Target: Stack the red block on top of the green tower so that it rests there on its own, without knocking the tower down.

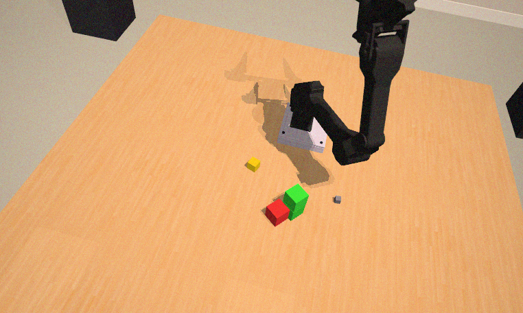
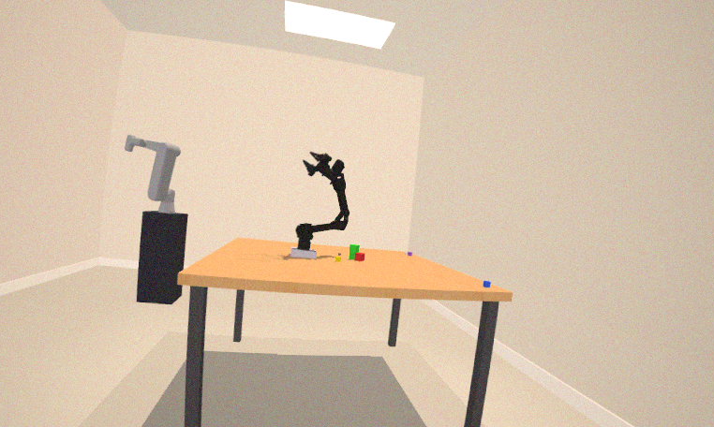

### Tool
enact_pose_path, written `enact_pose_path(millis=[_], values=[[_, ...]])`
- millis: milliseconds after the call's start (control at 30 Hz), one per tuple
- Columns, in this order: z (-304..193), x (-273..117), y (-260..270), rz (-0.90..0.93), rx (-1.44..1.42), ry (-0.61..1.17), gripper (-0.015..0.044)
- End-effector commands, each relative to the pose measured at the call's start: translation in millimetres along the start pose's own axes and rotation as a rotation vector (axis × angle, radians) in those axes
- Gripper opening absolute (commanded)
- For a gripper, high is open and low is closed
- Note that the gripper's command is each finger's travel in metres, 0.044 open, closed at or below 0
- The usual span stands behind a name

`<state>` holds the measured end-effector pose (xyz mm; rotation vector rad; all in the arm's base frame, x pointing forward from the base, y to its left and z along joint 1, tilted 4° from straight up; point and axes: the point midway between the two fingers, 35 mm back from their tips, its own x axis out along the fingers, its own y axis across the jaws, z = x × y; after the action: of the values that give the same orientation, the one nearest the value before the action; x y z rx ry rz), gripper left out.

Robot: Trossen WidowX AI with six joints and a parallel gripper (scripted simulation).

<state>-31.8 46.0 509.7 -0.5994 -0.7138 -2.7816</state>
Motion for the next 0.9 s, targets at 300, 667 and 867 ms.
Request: enact_pose_path(millis=[300, 667, 867], values=[[-72.8, 54.6, 46.3, 0.275, 0.07, 0.377, 0.044], [-134.3, 56.2, 103.6, 0.516, 0.098, 0.671, 0.044], [-166.3, 41.0, 137.2, 0.647, 0.082, 0.831, 0.044]])
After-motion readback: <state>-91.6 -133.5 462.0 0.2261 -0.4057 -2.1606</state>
